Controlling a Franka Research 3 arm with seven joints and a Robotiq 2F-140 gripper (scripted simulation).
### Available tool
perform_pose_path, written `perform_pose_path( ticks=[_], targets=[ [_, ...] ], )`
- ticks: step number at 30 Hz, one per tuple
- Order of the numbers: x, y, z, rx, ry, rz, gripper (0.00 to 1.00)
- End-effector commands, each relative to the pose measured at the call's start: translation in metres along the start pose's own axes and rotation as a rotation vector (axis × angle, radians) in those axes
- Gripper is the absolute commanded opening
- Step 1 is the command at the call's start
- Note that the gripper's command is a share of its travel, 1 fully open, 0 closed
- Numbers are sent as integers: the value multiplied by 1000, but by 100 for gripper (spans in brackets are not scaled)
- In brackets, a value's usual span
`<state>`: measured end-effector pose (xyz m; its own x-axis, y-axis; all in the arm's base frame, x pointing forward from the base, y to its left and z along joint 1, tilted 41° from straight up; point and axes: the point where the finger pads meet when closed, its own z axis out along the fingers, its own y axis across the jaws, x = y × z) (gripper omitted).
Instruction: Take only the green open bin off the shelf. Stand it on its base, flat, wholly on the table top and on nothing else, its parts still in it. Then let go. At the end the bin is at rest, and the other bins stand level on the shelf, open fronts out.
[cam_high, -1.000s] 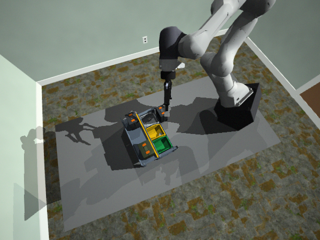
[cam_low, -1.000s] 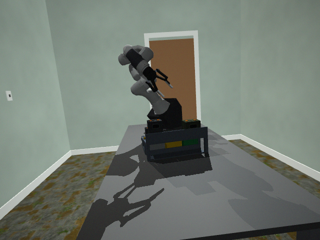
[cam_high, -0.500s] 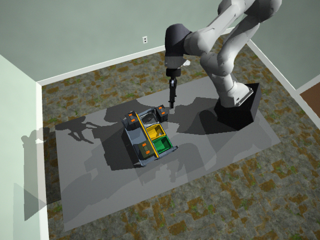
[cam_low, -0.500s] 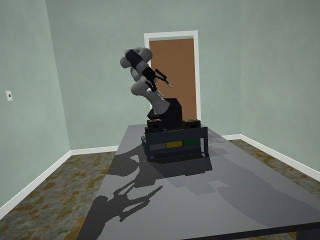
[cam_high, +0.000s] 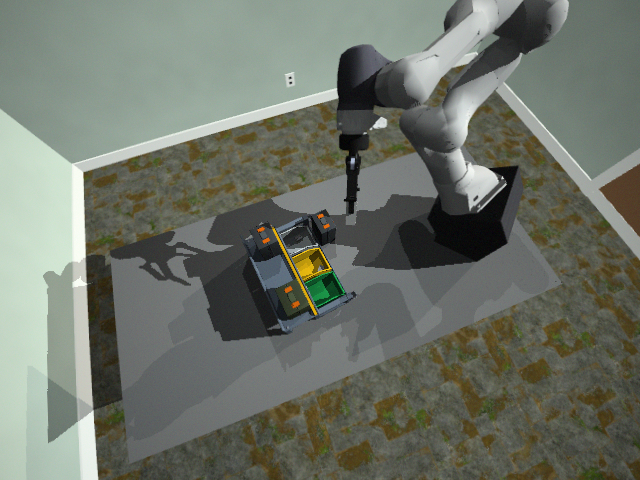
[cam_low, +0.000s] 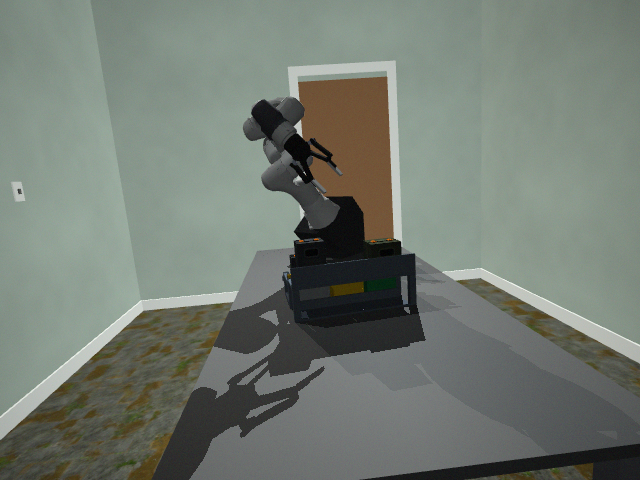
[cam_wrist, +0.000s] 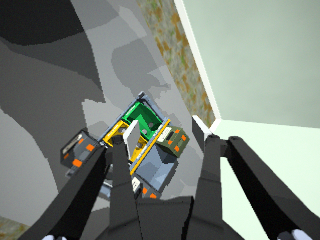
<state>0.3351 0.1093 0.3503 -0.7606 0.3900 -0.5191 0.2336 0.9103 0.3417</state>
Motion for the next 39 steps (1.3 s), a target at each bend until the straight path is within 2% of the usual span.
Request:
perform_pose_path(
  ticks=[1,33,38,39],
  targets=[
    [-2,1,1,1,2,3,57],
    [-10,5,4,2,7,8,57],
    [-9,40,-31,221,28,-134,57],
    [-9,40,-31,221,28,-134,57]
  ],
)
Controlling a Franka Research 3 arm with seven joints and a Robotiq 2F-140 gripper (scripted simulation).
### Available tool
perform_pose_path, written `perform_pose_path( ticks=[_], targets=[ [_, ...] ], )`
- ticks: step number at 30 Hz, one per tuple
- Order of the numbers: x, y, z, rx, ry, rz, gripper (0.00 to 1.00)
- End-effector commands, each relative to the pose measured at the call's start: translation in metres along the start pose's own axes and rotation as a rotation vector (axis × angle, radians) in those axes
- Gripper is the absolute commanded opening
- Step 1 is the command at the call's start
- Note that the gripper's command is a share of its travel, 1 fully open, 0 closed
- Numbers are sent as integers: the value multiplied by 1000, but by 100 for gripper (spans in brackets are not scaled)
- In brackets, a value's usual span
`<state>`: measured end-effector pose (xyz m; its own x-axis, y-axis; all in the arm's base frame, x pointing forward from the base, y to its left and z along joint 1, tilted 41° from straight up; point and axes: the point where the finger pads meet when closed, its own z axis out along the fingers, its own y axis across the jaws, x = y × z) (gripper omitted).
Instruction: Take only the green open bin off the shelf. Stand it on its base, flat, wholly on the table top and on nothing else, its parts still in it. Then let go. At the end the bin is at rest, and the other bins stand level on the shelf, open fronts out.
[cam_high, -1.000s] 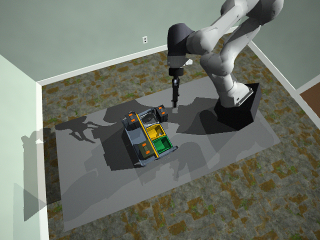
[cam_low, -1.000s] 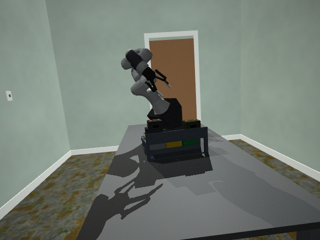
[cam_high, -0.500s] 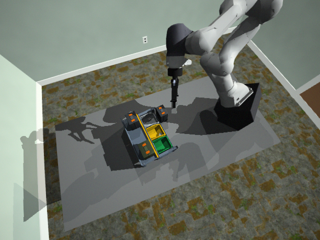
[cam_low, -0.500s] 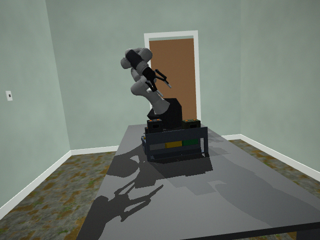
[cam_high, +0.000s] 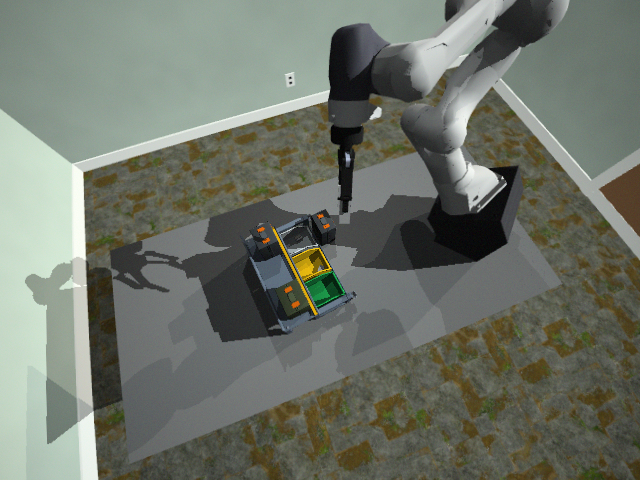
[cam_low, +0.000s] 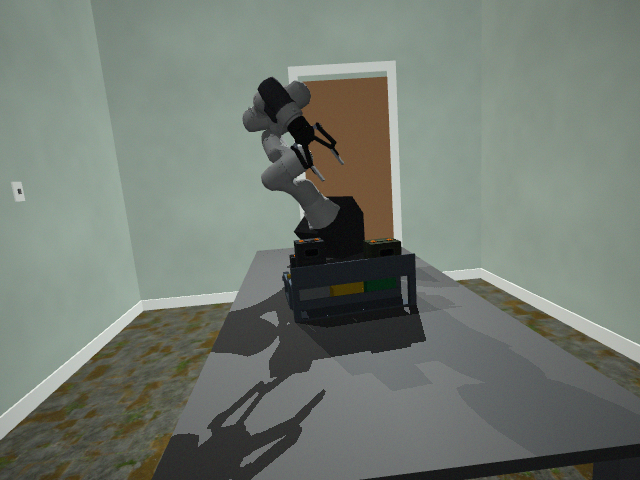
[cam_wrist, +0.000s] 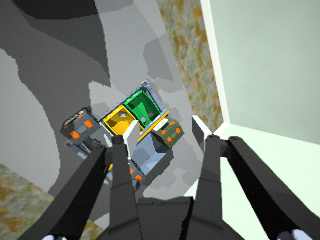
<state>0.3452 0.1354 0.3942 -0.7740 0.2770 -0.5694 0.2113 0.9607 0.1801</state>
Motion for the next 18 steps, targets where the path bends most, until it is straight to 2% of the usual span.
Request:
perform_pose_path(
  ticks=[1,11,12,16,18],
  targets=[
    [11,-1,-7,99,56,-16,57],
    [11,-1,-7,99,56,-16,57],
    [5,8,-16,129,45,-54,57],
    [2,32,-48,302,68,-167,57],
    [2,32,-48,302,68,-167,57]
  ],
)
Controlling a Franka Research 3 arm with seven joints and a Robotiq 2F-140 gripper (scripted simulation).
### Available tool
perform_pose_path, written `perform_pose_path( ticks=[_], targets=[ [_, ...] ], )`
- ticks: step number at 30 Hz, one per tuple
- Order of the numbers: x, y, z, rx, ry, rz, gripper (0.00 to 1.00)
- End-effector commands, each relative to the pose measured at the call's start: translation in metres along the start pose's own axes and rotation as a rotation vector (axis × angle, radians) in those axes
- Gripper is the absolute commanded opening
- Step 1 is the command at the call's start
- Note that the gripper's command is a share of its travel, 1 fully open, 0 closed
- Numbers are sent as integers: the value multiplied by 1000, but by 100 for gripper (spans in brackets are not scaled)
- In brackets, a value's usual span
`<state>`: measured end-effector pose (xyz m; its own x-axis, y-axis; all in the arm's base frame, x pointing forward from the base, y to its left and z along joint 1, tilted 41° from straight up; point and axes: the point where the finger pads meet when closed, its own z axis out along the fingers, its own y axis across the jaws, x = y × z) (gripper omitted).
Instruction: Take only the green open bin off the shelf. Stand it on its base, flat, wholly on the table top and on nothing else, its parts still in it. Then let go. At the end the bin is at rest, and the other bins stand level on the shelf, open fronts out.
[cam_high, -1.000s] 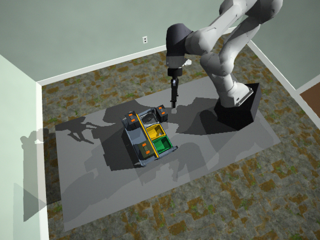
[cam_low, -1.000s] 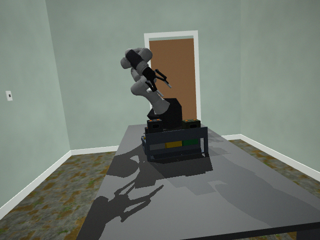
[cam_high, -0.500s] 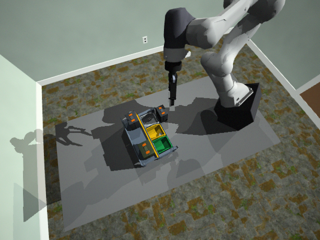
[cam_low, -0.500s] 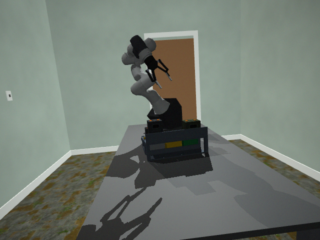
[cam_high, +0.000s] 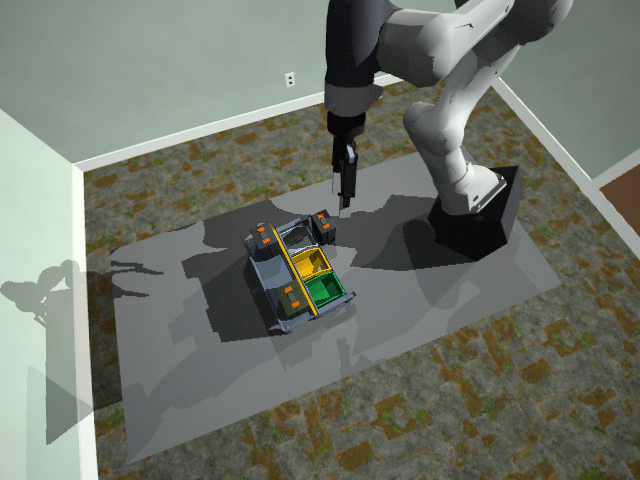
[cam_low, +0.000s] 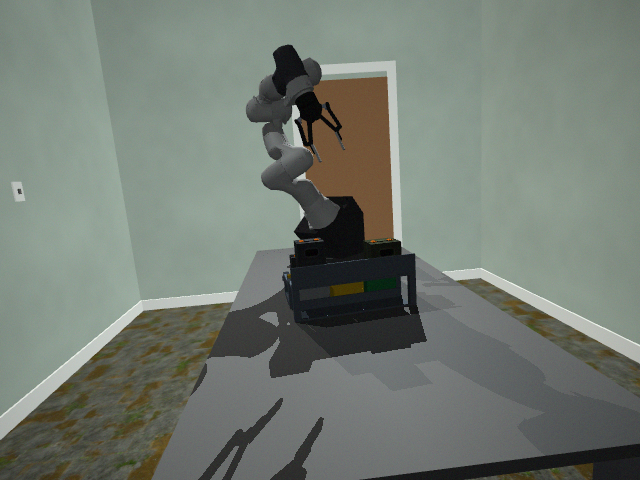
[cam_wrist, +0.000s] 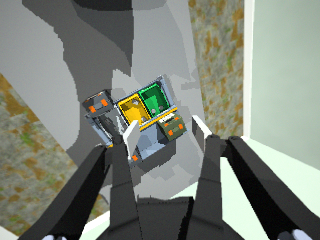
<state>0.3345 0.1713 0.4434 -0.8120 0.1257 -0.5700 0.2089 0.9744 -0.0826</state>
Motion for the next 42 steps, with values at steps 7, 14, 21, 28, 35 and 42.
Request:
perform_pose_path(
  ticks=[7,14,21,28,35,42],
  targets=[
    [13,-8,-1,84,64,-17,57],
    [3,11,-39,245,79,-130,57],
    [2,14,-49,288,87,-157,57],
    [-3,22,-60,295,77,-164,57],
    [-6,37,-101,379,104,-215,57],
    [-6,37,-101,379,104,-215,57]
  ],
)
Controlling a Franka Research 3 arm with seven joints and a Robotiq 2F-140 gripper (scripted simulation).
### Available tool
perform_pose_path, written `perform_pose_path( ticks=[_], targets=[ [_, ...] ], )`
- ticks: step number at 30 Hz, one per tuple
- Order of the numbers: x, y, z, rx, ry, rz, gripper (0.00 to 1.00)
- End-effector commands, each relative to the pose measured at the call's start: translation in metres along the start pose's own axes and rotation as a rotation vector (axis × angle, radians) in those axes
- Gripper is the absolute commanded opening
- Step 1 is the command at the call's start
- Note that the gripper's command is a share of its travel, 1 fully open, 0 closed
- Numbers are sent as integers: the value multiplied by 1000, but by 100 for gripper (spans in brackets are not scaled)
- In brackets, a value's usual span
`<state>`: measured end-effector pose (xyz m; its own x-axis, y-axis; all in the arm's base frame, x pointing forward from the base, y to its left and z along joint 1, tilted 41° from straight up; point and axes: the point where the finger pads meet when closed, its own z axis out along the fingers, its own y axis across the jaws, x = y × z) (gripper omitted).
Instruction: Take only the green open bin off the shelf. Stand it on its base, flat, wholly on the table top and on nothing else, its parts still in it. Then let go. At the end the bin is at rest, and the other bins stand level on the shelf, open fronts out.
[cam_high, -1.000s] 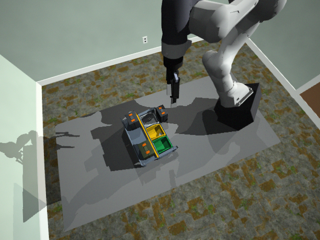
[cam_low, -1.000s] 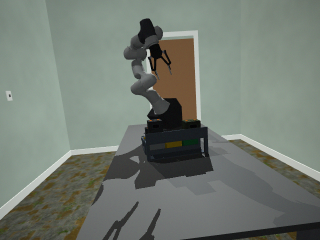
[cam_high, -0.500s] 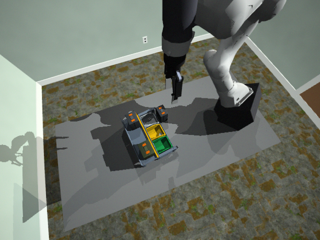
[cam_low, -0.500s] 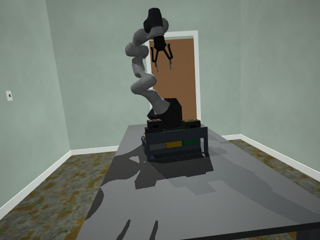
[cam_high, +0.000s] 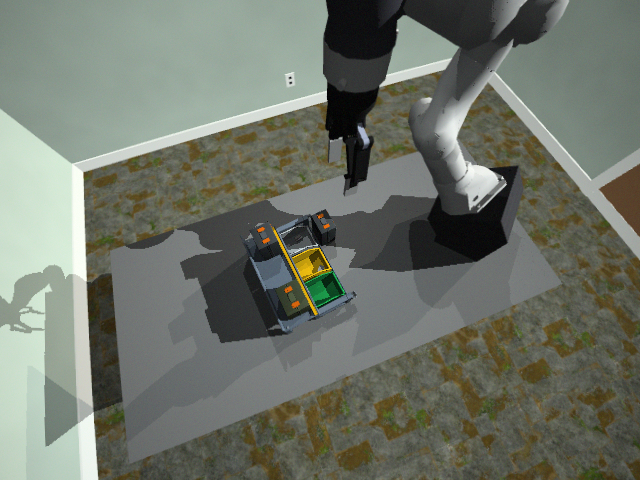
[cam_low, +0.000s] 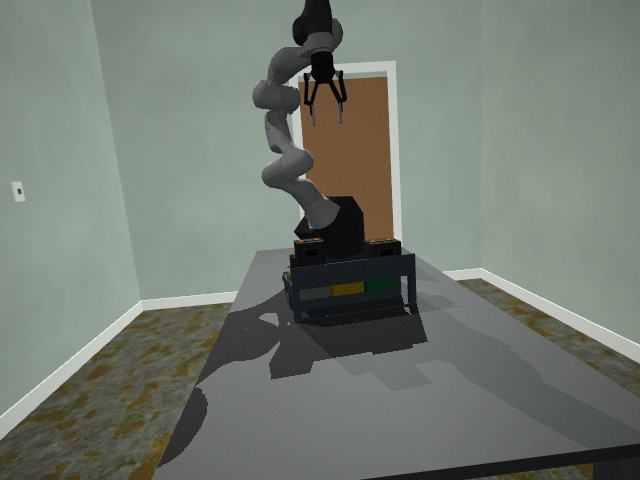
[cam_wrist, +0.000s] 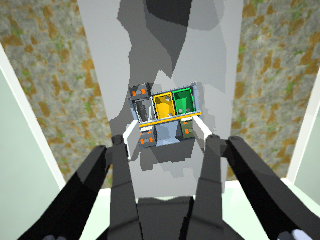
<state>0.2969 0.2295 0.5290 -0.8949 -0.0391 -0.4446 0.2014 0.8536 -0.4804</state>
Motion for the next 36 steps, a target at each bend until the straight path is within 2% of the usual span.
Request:
perform_pose_path(
  ticks=[1,2,7,19,24,36],
  targets=[
    [5,-3,2,14,22,-9,57],
    [5,-3,2,14,22,-9,57],
    [6,-5,-31,14,22,-9,57],
    [6,-5,-31,14,22,-9,57],
    [7,-5,-21,14,22,-9,57],
    [7,-5,-21,14,22,-9,57]
  ],
)
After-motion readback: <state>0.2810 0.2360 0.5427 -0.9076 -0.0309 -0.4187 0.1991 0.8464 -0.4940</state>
